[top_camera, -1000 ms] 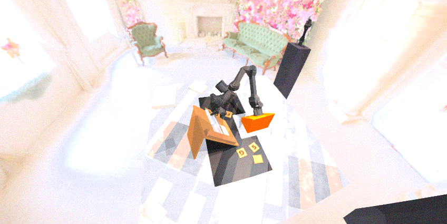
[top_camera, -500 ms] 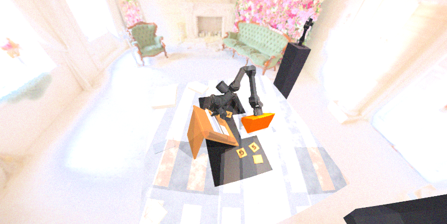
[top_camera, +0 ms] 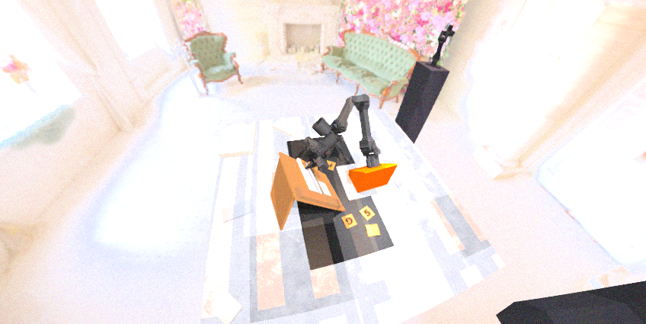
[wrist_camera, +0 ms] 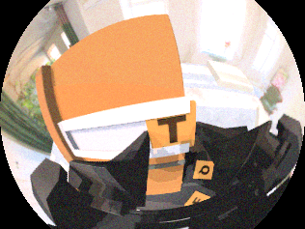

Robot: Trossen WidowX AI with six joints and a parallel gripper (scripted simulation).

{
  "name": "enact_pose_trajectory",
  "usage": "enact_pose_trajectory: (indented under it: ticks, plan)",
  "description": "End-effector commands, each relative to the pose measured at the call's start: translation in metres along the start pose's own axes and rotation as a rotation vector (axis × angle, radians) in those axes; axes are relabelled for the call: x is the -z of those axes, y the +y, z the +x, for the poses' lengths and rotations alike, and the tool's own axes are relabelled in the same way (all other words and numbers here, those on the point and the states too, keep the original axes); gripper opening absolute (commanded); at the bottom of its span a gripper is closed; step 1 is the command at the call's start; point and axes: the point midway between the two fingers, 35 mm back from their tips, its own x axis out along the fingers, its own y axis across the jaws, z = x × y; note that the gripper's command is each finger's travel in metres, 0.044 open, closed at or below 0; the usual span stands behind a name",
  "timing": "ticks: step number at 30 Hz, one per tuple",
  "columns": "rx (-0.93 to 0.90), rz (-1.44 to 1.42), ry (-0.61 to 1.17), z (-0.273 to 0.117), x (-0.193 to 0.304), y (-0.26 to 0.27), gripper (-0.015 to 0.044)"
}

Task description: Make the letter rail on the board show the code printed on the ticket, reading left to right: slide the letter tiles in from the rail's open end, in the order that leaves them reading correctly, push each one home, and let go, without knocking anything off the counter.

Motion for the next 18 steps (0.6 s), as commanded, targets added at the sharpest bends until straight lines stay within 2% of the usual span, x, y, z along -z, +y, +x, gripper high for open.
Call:
enact_pose_trajectory:
  ticks: [1,18]
  plan:
    - [0.002,0.005,-0.001,0.000,0.000,0.003,0.0000]
    - [0.002,0.005,-0.001,0.000,0.000,0.017,0.0000]
